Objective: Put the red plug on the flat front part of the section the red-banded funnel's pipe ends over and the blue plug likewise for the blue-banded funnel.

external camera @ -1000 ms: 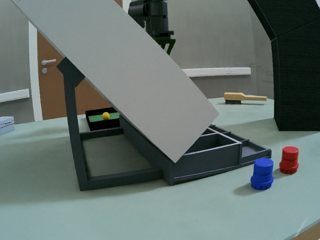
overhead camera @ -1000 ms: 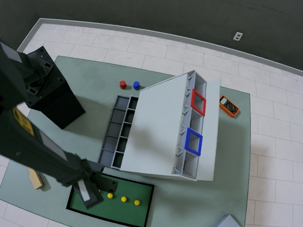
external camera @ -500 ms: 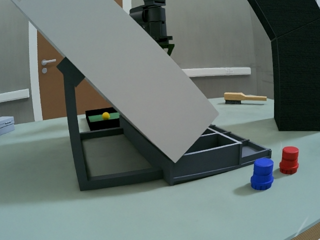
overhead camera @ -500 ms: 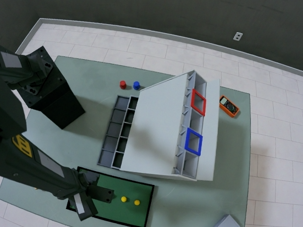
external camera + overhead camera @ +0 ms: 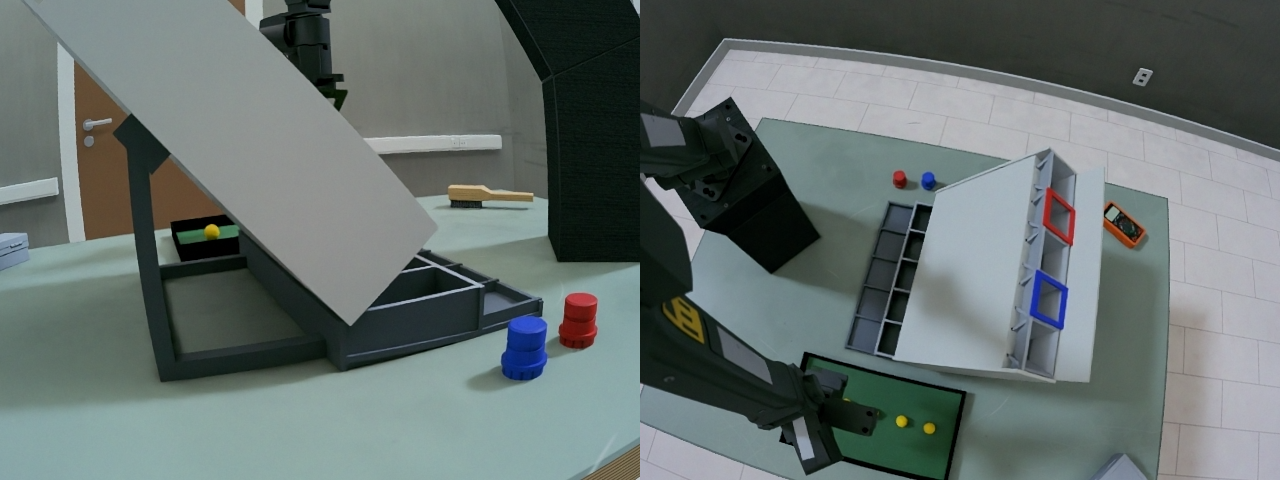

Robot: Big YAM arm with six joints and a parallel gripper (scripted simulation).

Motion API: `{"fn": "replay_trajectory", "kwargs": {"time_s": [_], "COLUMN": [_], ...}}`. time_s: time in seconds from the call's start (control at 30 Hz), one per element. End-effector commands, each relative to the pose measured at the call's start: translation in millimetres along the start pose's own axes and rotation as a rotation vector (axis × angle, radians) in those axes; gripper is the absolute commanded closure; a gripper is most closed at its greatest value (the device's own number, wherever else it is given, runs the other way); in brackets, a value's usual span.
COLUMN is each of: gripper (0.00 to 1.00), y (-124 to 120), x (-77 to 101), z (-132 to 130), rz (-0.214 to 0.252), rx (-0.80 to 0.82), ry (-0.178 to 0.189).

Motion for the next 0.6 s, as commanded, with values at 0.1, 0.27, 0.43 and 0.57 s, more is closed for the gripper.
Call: {"fn": "replay_trajectory", "kwargs": {"time_s": [0.1, 0.27, 0.43, 0.57], "gripper": [0.20, 0.20, 0.20, 0.20], "y": [-1.1, -1.2, -1.5, -1.6], "x": [-3.6, -3.6, -3.4, -3.3], "z": [-4.2, -4.3, -4.4, -4.5], "rz": [-0.004, -0.006, -0.007, -0.009], "rx": [-0.003, -0.003, -0.002, 0.000], "ry": [-0.002, -0.002, -0.004, -0.004]}}
Point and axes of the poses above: the point where the finger pads meet when closed, its own x axis back along the fingers, its own z axis across the jaws, y = z × x, the point moved 6 cm from there along x, back along the fingers, and after that the axes turned 10 degrees about -x, right-handed, at the moved point
